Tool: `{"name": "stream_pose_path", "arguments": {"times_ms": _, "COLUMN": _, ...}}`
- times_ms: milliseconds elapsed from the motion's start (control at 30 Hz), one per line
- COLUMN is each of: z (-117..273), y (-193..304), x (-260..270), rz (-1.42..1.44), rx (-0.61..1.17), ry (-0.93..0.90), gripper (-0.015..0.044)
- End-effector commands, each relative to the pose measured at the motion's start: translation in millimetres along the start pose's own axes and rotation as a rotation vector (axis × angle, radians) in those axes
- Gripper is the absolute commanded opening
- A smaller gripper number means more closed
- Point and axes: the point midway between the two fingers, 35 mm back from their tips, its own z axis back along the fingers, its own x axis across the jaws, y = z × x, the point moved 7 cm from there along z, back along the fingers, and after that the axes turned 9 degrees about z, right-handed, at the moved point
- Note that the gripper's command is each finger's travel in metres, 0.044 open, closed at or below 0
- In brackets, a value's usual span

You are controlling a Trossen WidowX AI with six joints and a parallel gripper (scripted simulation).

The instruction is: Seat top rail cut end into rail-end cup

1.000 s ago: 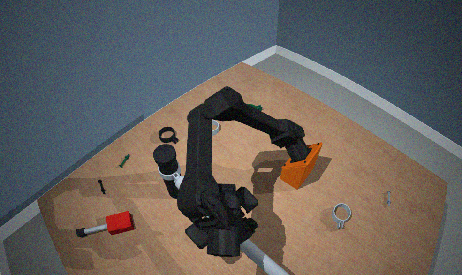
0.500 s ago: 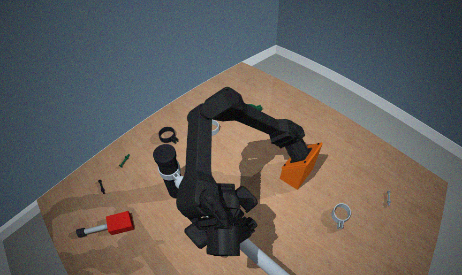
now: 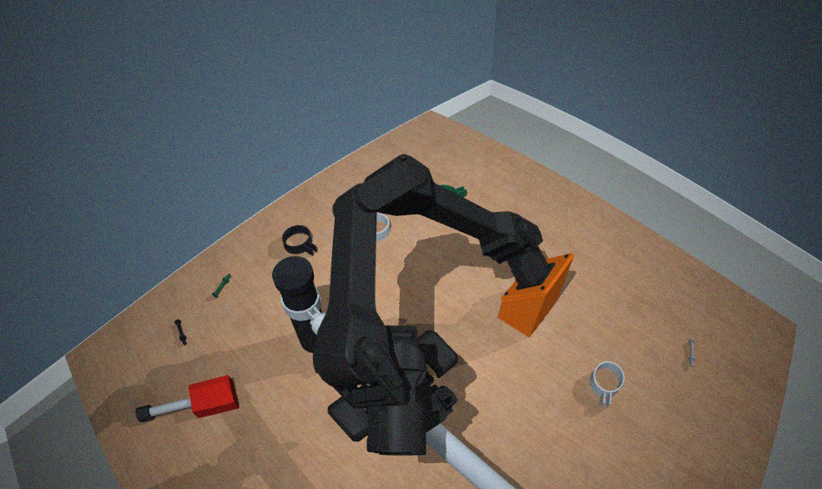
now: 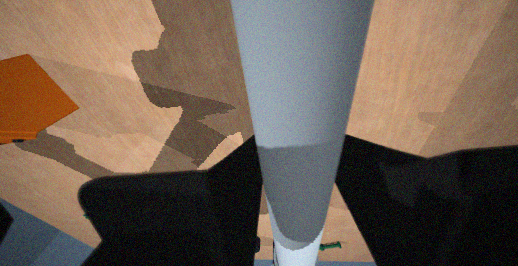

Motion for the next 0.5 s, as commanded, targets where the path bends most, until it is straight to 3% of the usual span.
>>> {"name": "stream_pose_path", "arguments": {"times_ms": 0, "z": 0.1, "y": 0.3, "x": 0.0, "rz": 0.000, "rx": 0.000, "ry": 0.001, "gripper": 0.0000}}
{"name": "stream_pose_path", "arguments": {"times_ms": 467, "z": -1.1, "y": 7.6, "x": 0.8, "rz": 0.000, "rx": 0.001, "ry": 0.001, "gripper": 0.0000}}
